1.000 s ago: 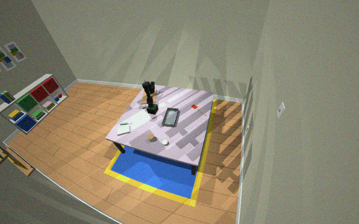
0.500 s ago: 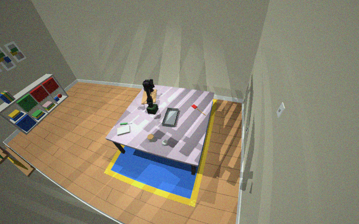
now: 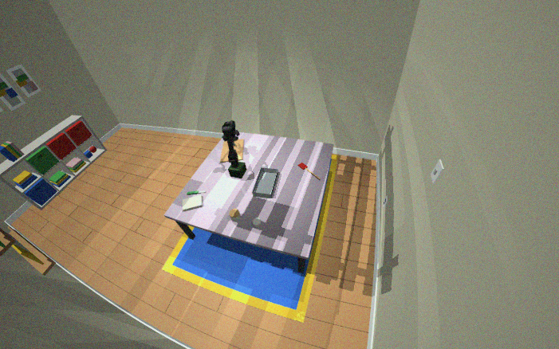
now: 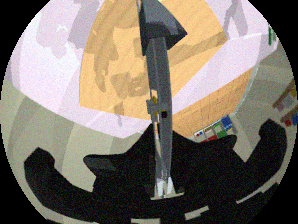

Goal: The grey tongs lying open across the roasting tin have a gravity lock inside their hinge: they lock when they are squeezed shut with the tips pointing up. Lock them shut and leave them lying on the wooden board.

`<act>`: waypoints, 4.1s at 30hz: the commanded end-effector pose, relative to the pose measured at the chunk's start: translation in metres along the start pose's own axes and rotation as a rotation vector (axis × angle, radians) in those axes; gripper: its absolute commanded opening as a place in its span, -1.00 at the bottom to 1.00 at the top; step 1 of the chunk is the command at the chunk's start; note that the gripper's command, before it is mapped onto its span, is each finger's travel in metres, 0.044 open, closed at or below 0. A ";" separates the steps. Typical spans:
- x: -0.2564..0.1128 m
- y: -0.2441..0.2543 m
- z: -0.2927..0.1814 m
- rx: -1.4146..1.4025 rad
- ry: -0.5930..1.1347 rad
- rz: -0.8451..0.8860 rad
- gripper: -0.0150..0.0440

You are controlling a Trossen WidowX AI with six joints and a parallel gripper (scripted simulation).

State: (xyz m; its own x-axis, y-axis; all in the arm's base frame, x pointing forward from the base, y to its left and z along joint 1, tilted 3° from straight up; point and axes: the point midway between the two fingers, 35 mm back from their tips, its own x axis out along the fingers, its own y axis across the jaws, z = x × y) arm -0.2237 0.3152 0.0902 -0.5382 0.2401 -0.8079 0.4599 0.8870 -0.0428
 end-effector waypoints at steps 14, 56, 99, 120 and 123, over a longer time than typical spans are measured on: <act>-0.011 -0.010 -0.006 -0.058 -0.318 0.034 -1.00; -0.005 -0.017 0.008 -0.138 -0.570 0.061 -1.00; 0.053 -0.012 0.048 -0.137 -0.570 0.060 -1.00; 0.061 -0.011 0.053 -0.131 -0.564 0.060 -0.11; 0.061 -0.011 0.053 -0.131 -0.564 0.060 0.16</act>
State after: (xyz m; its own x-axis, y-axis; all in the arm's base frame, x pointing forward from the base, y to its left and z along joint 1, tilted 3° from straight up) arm -0.2243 0.2987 0.0103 -0.0365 0.0753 -0.9965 0.3679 0.9282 0.0566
